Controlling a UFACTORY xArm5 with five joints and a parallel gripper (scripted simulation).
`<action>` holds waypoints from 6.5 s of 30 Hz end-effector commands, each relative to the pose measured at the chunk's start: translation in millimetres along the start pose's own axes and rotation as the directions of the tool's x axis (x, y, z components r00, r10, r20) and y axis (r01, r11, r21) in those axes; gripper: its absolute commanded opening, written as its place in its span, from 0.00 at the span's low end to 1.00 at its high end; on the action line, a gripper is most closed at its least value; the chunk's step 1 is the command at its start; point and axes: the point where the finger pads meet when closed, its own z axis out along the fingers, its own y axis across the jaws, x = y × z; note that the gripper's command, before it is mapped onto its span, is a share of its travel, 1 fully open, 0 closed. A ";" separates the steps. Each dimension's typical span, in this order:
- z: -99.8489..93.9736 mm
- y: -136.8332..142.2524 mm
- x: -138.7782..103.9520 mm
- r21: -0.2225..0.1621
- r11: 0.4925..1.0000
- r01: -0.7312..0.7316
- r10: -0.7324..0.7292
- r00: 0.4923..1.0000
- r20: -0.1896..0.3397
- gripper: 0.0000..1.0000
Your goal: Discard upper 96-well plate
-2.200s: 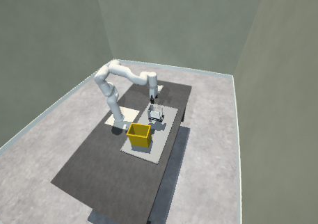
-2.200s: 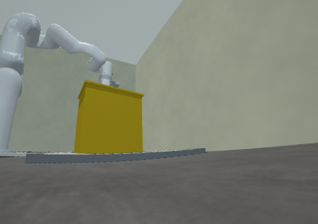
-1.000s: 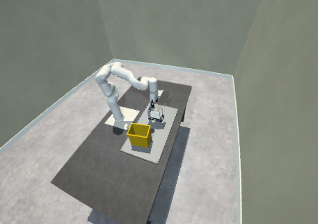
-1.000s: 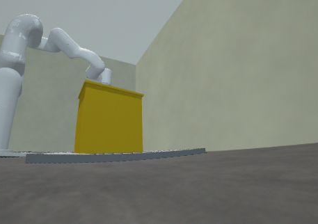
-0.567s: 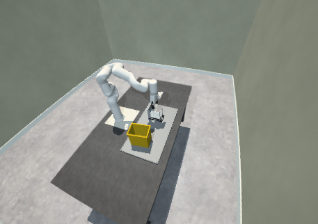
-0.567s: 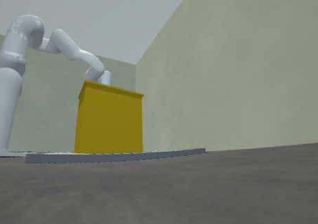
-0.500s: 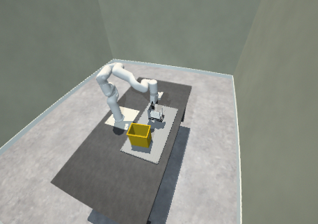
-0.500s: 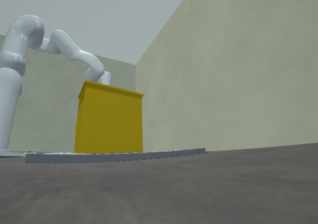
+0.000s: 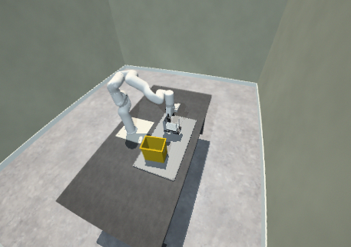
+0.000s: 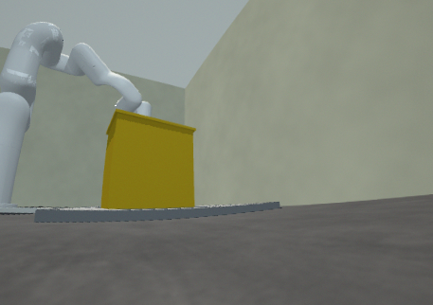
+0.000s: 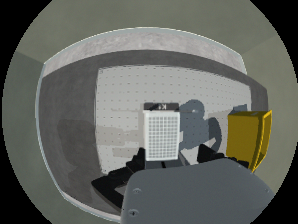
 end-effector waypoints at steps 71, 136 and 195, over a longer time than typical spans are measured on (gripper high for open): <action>86.8 -2.0 0.9 0.001 1.000 0.000 0.000 1.000 -0.004 1.00; 104.2 -2.3 0.8 0.001 1.000 0.000 0.000 1.000 -0.004 0.00; 91.5 -2.0 0.9 0.001 1.000 0.000 0.000 1.000 -0.004 0.00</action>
